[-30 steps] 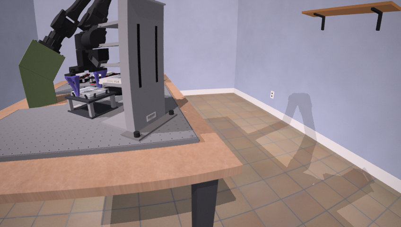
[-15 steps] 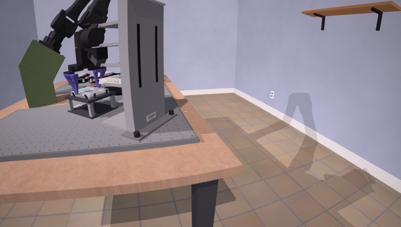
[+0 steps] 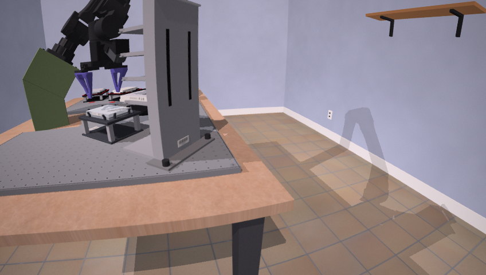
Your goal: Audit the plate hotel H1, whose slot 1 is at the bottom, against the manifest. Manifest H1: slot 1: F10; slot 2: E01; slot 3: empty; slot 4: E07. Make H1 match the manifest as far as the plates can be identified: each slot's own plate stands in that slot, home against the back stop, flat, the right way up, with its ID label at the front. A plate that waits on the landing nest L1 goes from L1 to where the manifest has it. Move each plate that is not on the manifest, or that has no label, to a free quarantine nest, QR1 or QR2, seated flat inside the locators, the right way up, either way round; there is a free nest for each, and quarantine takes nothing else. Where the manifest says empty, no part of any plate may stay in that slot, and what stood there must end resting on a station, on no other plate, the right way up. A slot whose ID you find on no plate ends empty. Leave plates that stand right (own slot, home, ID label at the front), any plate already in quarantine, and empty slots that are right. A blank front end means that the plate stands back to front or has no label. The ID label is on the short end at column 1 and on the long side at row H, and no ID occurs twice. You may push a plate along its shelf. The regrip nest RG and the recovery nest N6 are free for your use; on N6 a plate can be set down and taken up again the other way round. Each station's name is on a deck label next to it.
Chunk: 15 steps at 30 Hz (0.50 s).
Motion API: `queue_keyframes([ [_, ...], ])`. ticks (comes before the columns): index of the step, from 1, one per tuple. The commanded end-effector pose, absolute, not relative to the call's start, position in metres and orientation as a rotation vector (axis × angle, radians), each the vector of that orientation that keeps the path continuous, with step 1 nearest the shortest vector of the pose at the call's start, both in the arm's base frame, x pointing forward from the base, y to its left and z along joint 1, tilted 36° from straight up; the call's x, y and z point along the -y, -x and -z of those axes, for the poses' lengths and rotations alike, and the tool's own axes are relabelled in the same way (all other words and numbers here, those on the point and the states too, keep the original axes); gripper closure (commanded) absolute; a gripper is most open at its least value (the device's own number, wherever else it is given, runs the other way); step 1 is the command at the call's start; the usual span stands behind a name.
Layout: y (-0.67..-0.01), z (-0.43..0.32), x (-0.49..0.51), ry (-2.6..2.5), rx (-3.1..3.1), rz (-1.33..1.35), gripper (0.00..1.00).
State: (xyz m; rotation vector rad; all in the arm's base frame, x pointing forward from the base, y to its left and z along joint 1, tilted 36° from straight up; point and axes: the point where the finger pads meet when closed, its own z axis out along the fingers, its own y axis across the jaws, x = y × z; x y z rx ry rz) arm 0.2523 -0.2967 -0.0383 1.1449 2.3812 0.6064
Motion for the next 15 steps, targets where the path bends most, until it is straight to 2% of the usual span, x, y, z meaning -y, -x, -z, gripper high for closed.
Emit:
queue_keyframes([
  [1,-0.248,0.009,0.325,-1.109,-2.349,-0.533,0.0],
  [15,-0.235,-0.015,0.332,-1.108,-2.349,-0.528,0.0],
])
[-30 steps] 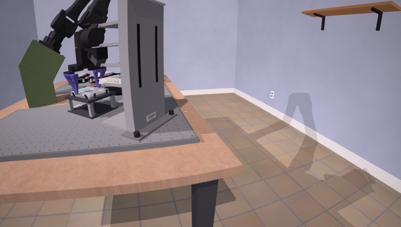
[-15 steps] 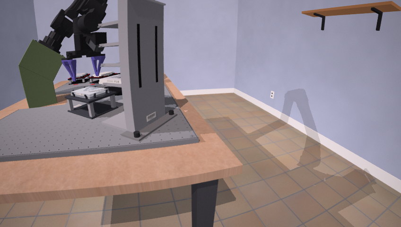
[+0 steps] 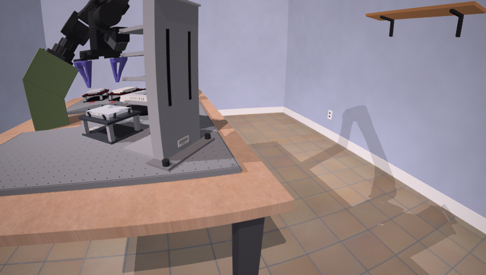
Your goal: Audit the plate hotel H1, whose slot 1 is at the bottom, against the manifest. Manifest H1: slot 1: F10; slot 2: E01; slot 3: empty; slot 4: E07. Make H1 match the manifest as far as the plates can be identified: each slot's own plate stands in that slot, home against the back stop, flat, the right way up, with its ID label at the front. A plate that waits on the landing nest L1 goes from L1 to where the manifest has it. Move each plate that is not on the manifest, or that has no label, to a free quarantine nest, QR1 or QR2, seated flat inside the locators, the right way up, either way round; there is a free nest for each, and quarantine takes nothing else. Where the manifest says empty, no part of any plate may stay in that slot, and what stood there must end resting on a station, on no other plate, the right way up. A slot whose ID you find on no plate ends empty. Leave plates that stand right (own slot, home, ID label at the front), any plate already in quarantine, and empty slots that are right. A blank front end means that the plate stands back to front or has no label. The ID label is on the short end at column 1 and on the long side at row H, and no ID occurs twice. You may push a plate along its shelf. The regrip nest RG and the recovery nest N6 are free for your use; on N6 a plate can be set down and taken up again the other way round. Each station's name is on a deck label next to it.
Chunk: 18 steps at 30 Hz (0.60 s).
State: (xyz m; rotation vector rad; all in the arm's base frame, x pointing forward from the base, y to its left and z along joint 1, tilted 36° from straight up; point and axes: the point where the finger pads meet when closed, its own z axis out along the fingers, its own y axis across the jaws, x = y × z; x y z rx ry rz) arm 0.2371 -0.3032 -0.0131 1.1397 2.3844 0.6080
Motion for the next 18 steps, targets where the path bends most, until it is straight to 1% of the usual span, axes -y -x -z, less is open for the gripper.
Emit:
queue_keyframes([
  [1,-0.233,-0.017,0.333,-1.107,-2.349,-0.527,0.0],
  [18,-0.21,-0.051,0.341,-1.106,-2.351,-0.52,0.0],
])
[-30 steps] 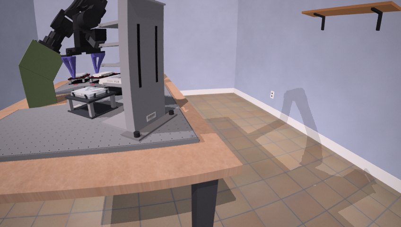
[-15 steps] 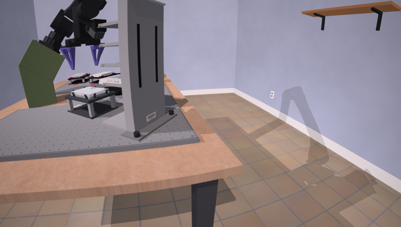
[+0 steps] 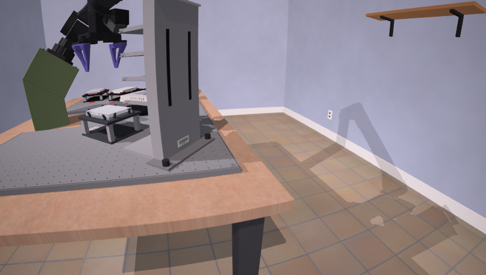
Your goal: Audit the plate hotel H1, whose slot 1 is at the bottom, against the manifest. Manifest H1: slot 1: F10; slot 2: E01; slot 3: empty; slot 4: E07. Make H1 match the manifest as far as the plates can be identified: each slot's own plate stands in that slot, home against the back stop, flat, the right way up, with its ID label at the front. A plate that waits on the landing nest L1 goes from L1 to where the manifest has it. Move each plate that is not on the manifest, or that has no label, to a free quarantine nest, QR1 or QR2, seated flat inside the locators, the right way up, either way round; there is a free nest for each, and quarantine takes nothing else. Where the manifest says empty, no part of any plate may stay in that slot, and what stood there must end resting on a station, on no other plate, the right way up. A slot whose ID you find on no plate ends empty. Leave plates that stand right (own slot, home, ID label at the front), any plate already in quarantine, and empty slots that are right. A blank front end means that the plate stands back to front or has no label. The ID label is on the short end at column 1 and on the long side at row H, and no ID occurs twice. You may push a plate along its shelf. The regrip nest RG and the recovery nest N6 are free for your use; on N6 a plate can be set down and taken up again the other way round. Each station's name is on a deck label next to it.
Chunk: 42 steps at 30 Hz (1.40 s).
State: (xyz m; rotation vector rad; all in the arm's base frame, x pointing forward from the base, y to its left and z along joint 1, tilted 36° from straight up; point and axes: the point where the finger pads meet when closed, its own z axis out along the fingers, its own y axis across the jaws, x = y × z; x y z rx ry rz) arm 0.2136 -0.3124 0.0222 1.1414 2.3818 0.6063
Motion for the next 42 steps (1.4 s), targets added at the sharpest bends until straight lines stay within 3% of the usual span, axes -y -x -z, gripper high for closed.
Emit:
queue_keyframes([
  [1,-0.208,-0.054,0.341,-1.106,-2.351,-0.519,0.0],
  [19,-0.185,-0.086,0.348,-1.106,-2.355,-0.511,0.0],
  [42,-0.222,-0.103,0.276,-1.106,-2.351,-0.55,0.0],
])
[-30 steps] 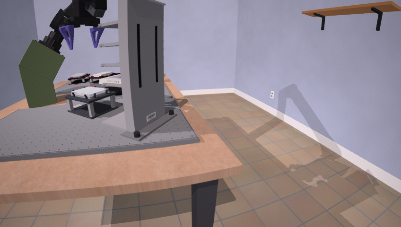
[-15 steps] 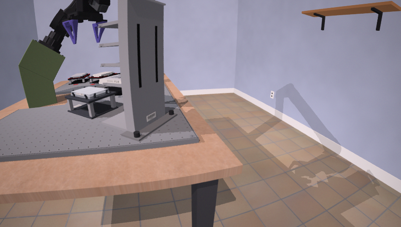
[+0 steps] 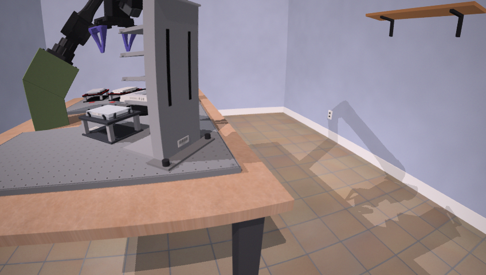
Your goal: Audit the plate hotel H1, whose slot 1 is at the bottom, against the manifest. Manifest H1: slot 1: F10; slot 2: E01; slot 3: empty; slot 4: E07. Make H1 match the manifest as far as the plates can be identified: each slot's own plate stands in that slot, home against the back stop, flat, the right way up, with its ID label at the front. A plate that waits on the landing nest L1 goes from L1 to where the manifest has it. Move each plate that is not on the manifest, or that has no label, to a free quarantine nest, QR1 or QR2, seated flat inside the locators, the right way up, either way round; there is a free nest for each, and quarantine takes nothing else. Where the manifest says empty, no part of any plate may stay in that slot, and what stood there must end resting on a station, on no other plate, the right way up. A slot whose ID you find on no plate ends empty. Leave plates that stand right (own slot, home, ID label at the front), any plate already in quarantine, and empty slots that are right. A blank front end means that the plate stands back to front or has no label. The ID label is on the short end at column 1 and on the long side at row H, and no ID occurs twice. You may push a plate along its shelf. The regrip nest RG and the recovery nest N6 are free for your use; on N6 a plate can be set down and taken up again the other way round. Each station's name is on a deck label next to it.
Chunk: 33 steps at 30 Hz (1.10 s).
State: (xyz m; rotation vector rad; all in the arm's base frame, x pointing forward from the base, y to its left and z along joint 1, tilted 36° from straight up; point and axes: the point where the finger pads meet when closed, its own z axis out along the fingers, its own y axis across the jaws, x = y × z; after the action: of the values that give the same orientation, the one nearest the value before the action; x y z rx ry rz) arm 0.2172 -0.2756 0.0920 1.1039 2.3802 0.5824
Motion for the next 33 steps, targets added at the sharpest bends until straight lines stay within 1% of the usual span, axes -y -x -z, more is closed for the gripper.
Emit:
queue_keyframes([
  [1,-0.222,-0.103,0.276,-1.106,-2.351,-0.55,0.0],
  [28,-0.246,-0.138,0.204,-1.1,-1.983,-0.288,0.0],
  [33,-0.246,-0.138,0.204,-1.094,-1.908,-0.24,0.0],
])
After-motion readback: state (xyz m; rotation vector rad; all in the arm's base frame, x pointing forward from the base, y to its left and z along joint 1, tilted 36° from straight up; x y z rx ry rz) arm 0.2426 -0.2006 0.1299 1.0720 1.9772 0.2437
